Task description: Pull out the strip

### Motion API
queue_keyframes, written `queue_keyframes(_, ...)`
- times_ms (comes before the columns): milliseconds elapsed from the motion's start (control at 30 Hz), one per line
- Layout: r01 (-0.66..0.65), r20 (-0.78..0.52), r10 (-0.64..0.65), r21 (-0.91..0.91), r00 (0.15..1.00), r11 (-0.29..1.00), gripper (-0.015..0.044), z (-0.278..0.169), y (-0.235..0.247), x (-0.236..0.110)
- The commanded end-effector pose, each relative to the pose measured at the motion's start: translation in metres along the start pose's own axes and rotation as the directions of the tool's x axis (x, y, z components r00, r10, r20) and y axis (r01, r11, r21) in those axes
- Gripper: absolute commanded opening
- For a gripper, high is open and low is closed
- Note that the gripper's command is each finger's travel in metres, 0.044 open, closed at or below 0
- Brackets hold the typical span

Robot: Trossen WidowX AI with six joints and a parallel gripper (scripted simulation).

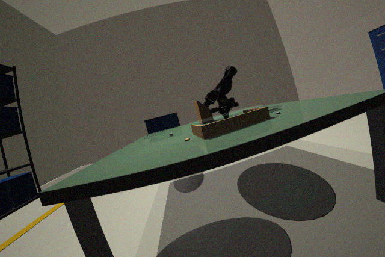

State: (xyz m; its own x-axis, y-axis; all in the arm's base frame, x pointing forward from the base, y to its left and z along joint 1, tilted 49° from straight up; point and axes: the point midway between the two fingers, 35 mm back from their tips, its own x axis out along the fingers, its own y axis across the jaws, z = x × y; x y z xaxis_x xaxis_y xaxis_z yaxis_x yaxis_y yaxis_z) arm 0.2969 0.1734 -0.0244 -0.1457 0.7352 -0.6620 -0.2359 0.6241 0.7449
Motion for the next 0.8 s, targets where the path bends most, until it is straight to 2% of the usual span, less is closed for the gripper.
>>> queue_keyframes(0, -0.003, -0.019, 0.003, 0.004, 1.0, 1.0, 0.0, -0.013, -0.001, 0.005)
queue_keyframes(767, -0.003, -0.02, 0.003, 0.006, 1.0, 1.0, 0.0, -0.048, -0.001, 0.005)
